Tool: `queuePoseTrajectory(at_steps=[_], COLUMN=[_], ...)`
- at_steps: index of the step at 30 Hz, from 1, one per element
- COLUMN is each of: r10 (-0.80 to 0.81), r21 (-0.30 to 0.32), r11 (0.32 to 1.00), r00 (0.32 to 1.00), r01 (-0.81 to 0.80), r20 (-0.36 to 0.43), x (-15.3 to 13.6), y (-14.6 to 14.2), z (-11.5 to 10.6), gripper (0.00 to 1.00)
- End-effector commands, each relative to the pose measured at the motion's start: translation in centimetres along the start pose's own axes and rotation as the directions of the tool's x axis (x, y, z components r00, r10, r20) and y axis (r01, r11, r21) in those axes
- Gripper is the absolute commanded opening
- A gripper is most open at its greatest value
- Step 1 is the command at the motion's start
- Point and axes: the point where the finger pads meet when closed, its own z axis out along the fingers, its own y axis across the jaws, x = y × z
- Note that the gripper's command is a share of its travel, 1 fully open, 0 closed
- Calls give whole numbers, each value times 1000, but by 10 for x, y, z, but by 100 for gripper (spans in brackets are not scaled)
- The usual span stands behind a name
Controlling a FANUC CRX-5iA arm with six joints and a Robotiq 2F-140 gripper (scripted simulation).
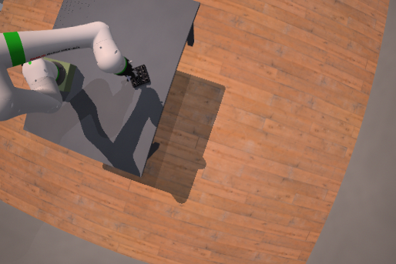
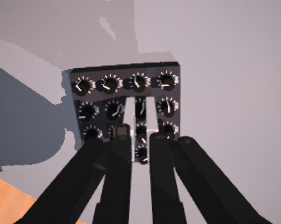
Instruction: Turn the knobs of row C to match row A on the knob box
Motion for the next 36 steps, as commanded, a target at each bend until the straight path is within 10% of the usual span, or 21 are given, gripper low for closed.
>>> queuePoseTrajectory(at_steps=[1,36], r10=[0,-223], r21=[0,0], r11=[1000,975], r00=[1000,975], r01=[0,223], r20=[0,0], x=[0,0], y=[0,0], z=[0,0], gripper=[5,5])
